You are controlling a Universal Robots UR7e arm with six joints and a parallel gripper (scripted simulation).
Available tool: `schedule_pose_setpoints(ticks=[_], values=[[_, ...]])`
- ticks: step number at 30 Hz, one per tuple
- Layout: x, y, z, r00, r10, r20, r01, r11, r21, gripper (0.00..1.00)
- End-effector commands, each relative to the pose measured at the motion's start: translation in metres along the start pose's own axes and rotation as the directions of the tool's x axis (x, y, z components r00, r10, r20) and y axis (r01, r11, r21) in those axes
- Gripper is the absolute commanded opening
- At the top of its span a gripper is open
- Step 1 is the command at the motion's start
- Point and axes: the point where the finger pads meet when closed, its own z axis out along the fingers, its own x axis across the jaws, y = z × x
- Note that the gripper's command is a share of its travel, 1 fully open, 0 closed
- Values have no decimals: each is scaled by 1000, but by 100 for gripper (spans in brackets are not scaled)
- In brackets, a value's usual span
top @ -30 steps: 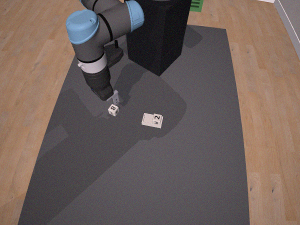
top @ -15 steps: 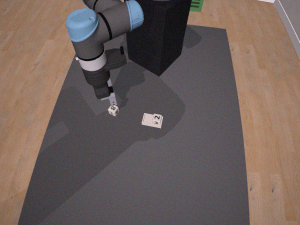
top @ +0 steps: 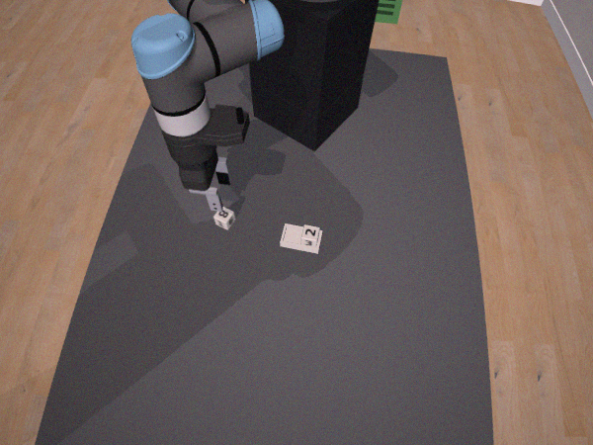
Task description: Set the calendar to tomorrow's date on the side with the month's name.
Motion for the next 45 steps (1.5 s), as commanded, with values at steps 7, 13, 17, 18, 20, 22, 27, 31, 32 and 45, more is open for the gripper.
schedule_pose_setpoints(ticks=[7, 13, 17, 18, 20, 22, 27, 31, 32, 45], values=[[1, 3, 1, 963, 268, 0, -268, 963, -5, 100], [1, 4, 2, 944, 329, 0, -329, 944, -5, 100], [2, 4, 2, 939, 343, 0, -343, 939, -5, 100], [2, 4, 2, 938, 345, 0, -345, 938, -5, 100], [2, 4, 2, 938, 347, 0, -347, 938, -5, 100], [2, 4, 2, 938, 347, 0, -347, 938, -5, 87], [2, 4, 2, 938, 347, 0, -347, 938, -5, 87], [2, 4, 2, 938, 347, 0, -347, 938, -5, 87], [2, 4, 2, 938, 347, 0, -347, 938, -5, 87], [2, 4, 2, 938, 347, 0, -347, 938, -5, 87]])
